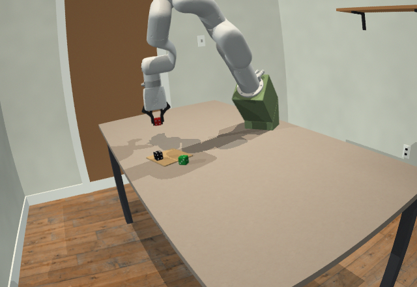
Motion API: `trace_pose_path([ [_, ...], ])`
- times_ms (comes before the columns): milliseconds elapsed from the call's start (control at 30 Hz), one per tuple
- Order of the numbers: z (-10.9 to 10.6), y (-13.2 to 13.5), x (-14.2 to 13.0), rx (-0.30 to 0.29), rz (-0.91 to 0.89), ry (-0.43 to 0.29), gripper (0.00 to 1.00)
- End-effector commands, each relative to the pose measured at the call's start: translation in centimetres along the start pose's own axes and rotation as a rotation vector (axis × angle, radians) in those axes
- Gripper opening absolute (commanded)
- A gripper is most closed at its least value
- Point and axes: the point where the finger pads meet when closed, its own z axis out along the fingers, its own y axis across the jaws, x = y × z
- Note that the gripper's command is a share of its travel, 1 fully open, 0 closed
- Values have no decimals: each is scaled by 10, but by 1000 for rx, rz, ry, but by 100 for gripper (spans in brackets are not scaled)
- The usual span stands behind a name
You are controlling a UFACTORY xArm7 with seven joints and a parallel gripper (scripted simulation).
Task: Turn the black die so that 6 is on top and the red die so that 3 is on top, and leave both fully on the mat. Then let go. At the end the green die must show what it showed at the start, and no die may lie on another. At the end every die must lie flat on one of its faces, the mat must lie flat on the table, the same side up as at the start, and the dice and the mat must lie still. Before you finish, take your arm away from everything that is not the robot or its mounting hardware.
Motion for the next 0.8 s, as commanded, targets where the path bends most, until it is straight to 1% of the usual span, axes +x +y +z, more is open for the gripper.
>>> trace_pose_path([
  [0, 0, -2, 1, 14, -173, -2, 27],
  [100, 0, -2, 1, 14, -198, -1, 27],
  [133, 1, -3, 0, 14, -271, -1, 27],
  [167, 1, -3, 0, 14, -306, -1, 27],
  [333, 2, -4, 0, 14, -427, 0, 27],
  [400, 3, -4, 0, 14, -508, 1, 27],
  [433, 3, -4, 0, 14, -510, 1, 27],
  [467, 3, -5, 0, 14, -567, 1, 27],
  [567, 4, -5, -1, 14, -655, 2, 27],
  [667, 4, -6, -1, 14, -677, 2, 27],
  [700, 5, -6, -1, 13, -760, 3, 27],
  [767, 5, -6, -1, 13, -810, 3, 27],
])
